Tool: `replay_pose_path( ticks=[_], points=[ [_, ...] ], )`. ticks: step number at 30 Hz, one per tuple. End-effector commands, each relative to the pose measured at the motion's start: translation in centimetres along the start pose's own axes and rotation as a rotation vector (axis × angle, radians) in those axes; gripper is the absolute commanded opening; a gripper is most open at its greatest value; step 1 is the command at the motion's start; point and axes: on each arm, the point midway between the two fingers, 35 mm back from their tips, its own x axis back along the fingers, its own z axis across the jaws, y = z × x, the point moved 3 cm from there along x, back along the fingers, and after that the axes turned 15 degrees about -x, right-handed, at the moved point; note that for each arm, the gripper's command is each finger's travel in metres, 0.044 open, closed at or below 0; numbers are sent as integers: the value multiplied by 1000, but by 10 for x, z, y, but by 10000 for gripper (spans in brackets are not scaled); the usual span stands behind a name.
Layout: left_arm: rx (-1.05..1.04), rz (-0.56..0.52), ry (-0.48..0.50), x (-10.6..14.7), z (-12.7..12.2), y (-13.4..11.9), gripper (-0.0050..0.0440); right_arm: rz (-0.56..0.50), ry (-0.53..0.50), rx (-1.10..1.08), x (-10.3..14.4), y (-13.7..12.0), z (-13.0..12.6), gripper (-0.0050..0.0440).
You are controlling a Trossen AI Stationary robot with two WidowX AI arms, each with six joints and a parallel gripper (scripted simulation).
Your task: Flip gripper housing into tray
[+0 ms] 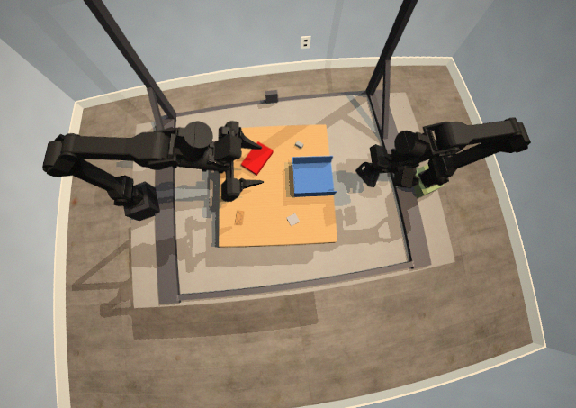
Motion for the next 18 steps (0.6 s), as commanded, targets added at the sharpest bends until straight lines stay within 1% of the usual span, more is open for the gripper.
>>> replay_pose_path(
  ticks=[1, 18],
  points=[
    [-4, -4, -29, 10, -9, 2, 118, -22, 11, 3, 5, 8, 3, 440],
    [-4, -4, -29, 22, -16, 4, 118, -22, 11, 3, 5, 8, 3, 440]
  ],
)
